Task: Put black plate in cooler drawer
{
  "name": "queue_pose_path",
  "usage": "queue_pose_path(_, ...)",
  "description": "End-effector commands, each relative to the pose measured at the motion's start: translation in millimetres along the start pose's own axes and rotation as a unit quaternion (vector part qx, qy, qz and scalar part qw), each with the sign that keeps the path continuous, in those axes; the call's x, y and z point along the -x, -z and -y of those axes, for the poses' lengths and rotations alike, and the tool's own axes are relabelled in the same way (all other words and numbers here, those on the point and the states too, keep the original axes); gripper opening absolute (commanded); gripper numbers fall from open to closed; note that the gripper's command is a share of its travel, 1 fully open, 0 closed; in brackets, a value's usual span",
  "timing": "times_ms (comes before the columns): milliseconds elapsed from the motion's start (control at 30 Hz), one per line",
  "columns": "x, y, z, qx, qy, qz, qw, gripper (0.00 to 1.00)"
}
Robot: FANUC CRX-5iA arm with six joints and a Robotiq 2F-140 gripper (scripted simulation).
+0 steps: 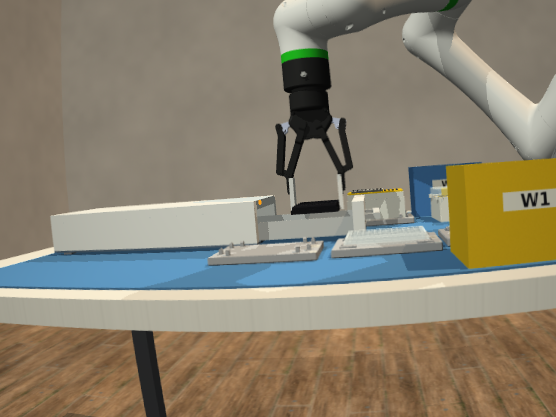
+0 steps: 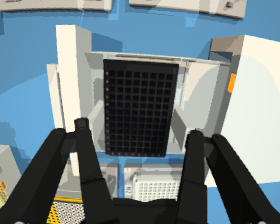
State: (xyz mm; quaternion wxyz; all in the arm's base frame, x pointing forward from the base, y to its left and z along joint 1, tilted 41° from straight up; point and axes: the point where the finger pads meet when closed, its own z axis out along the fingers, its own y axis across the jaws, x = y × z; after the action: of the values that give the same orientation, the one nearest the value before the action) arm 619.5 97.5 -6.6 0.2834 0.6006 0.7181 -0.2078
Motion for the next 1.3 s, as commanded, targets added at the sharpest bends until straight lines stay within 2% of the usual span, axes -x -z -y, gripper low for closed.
queue_pose_path(0,-0.1,-0.7,-0.2,0.0,0.0,0.0,1.0,0.0)
queue_pose_path(500,-0.1,-20.7,-0.2,0.0,0.0,0.0,1.0,0.0)
queue_pose_path(1267,-0.1,-22.9,-0.2,0.0,0.0,0.0,1.0,0.0)
